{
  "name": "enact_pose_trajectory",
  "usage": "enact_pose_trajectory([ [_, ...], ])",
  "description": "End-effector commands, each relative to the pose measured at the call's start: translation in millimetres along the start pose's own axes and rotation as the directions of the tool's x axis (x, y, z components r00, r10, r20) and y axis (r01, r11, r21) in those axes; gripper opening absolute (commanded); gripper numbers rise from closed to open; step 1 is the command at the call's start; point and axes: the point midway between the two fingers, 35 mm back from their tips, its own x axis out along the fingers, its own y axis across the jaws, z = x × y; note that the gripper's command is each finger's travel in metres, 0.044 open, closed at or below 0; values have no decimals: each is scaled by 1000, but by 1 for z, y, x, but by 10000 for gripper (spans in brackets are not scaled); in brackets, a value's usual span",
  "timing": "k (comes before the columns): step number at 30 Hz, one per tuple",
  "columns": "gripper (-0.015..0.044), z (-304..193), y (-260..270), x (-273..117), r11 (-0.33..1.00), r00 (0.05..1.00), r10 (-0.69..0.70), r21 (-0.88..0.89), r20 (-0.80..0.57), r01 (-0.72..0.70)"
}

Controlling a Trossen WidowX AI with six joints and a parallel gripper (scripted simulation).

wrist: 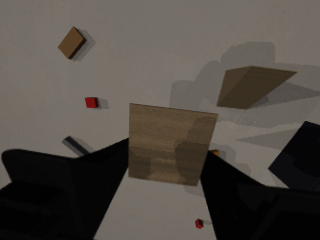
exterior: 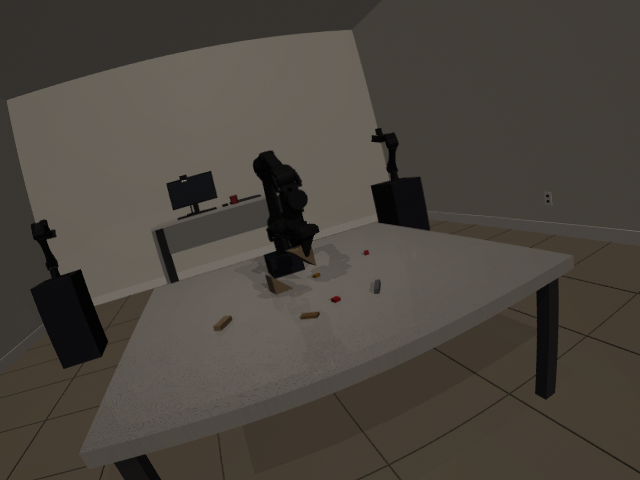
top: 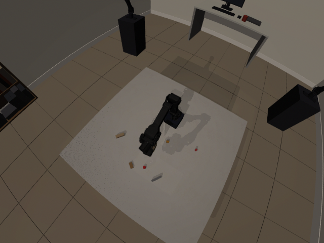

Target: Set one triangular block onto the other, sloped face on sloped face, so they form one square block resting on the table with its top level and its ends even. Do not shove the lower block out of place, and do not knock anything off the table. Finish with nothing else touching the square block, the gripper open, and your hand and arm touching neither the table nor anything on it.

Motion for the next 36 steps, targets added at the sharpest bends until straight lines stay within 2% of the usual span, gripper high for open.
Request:
enact_pose_trajectory([
  [1,0,2,-14,-10,1000,1000,8,-4,8,-8],
  [26,0,-2,-123,-35,1000,1000,-2,-5,8,2],
  [32,0,-1,-129,-35,1000,1000,-3,-5,8,3],
  [36,0,6,-127,-20,1000,1000,-3,-5,9,3],
])
